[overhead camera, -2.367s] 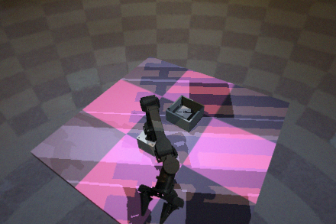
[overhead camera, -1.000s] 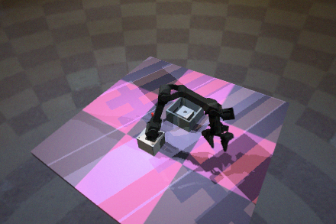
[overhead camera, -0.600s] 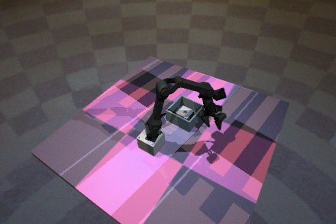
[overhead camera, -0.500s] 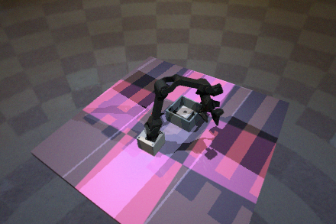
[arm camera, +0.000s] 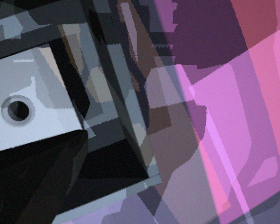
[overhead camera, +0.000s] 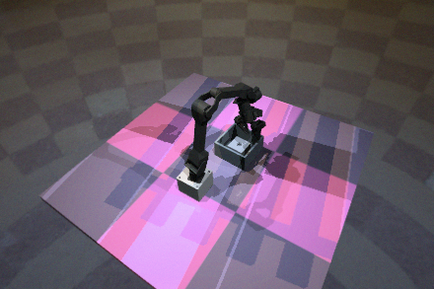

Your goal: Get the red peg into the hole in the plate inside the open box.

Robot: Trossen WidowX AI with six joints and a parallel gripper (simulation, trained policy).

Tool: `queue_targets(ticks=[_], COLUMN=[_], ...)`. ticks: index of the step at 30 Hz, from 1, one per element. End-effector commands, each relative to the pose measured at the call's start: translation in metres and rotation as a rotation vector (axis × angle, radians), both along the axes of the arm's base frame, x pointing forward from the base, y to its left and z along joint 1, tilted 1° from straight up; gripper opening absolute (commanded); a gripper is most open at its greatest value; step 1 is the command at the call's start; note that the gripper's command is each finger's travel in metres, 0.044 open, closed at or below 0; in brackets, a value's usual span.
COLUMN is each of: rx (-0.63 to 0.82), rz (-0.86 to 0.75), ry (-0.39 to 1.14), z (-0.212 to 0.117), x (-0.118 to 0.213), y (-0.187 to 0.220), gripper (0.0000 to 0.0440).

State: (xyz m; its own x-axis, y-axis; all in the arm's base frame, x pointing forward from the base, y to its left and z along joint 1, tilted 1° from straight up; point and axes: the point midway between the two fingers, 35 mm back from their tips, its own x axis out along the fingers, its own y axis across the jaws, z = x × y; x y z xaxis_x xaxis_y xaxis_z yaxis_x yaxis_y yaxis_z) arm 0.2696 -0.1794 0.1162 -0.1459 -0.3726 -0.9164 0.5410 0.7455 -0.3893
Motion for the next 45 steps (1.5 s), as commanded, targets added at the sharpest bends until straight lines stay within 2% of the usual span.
queue_targets(ticks=[1,11,24,34,45], rx=[0.024,0.087,0.103,0.064,0.030], rz=[-0.011,-0.054,-0.148,-0.196,-0.181], ry=[-0.034,-0.044,0.031,0.095,0.125], z=[0.005,0.006,0.000,-0.013,-0.039], x=[0.011,0.014,-0.023,-0.056,-0.073], y=[0.034,0.123,0.210,0.250,0.266], gripper=[0.0440,0.0440,0.0440,0.0440,0.0440])
